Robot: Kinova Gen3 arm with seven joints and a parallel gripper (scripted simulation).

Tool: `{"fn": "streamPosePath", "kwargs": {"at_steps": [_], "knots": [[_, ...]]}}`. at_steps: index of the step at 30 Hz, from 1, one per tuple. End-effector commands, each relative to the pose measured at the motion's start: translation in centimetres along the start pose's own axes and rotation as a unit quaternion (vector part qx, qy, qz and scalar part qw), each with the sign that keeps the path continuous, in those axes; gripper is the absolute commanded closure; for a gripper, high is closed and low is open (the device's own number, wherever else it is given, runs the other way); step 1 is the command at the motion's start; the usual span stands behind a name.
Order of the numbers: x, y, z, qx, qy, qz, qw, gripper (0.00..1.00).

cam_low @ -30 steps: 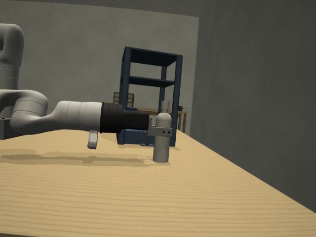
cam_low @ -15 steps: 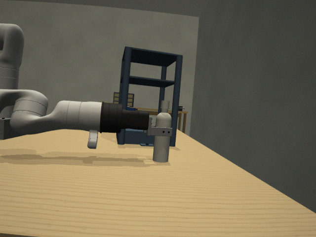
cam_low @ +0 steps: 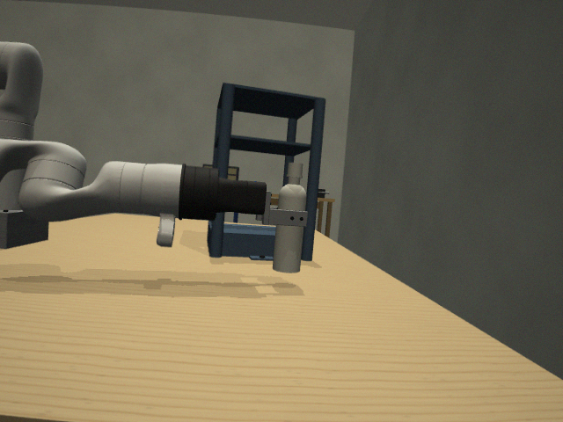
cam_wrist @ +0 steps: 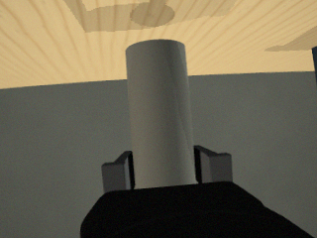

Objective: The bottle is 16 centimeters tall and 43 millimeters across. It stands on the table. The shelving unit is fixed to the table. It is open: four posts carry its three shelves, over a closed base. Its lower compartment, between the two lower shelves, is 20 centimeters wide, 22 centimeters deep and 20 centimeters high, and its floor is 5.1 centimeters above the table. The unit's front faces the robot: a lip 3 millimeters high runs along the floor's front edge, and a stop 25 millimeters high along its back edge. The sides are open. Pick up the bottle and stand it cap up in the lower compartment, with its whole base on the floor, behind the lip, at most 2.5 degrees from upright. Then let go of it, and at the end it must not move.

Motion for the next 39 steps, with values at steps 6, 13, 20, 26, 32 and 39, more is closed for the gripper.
{"fn": "streamPosePath", "kwargs": {"at_steps": [6,13,20,26,32,39], "knots": [[0.1,-3.0,0.4,-0.010,-0.002,-0.001,1.000,1.00],[0.1,-4.2,0.6,-0.010,-0.002,-0.001,1.000,1.00],[0.1,-5.0,0.8,-0.010,-0.002,-0.001,1.000,1.00],[0.1,-5.0,0.7,-0.010,-0.001,-0.001,1.000,1.00],[0.1,-5.0,0.7,-0.010,-0.001,-0.001,1.000,1.00],[0.1,-5.0,0.7,-0.010,-0.001,-0.001,1.000,1.00]]}}
Point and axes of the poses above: the point where the finger pads meet when closed, its own x axis out along the fingers, its own z axis across the jaws, y = z × x, the point moved 8 cm from there along -x, back along the fingers, and after that the axes turned 8 degrees about x, right-handed, at the moved point
